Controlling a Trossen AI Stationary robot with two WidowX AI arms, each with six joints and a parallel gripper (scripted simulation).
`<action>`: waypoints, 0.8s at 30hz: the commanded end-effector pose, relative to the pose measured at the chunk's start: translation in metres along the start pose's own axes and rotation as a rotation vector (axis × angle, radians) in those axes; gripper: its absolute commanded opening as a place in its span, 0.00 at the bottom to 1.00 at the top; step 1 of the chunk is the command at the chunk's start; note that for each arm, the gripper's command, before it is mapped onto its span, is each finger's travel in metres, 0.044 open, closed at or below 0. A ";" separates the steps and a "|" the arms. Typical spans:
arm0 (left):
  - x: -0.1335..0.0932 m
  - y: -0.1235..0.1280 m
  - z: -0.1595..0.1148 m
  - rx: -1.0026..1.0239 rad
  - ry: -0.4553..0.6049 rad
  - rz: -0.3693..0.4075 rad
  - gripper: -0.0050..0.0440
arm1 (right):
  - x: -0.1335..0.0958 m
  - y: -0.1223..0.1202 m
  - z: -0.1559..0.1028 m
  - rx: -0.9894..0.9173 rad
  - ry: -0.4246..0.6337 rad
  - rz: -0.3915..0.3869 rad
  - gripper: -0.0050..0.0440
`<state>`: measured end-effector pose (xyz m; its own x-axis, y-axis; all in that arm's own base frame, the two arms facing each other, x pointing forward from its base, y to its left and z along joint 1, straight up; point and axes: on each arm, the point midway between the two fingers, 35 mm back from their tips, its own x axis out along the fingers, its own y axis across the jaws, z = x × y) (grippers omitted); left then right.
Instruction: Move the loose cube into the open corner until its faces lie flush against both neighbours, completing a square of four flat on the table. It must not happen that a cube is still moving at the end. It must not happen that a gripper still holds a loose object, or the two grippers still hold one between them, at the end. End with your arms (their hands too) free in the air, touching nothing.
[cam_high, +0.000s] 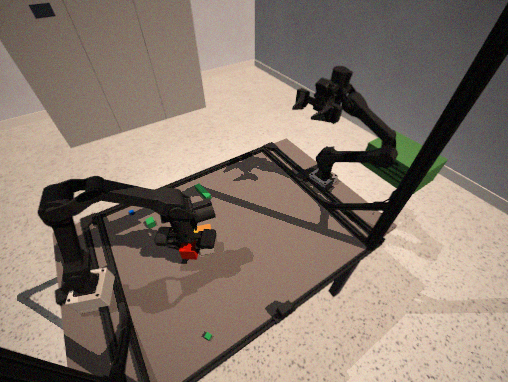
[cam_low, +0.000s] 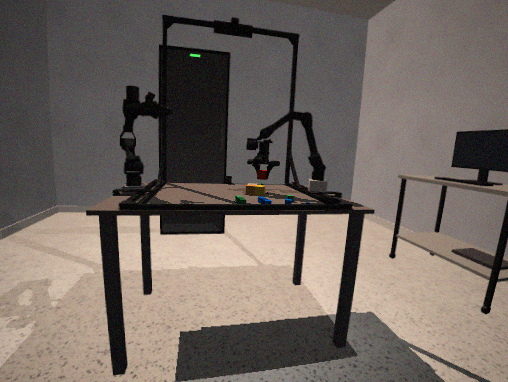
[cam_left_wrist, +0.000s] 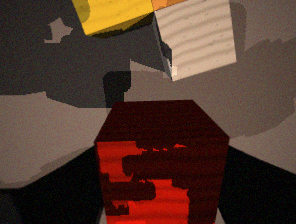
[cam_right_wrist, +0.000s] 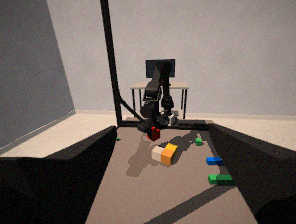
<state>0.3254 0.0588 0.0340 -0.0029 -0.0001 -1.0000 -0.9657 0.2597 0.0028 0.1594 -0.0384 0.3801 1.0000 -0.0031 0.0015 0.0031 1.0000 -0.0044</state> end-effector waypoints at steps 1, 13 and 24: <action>-0.001 0.021 0.009 -0.106 -0.001 -0.003 0.10 | 0.000 0.001 0.000 0.005 0.000 0.003 0.92; 0.002 0.053 0.022 -0.277 0.000 -0.003 0.10 | 0.000 0.001 0.000 0.005 0.000 0.003 0.92; 0.061 0.053 0.022 -0.277 0.000 -0.003 0.10 | 0.000 0.001 0.000 0.005 0.000 0.003 0.92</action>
<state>0.2829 0.0947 -0.0163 0.0092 0.0030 -1.0000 -0.9999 -0.0111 -0.0092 0.1594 -0.0384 0.3801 1.0000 -0.0031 0.0015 0.0031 1.0000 -0.0044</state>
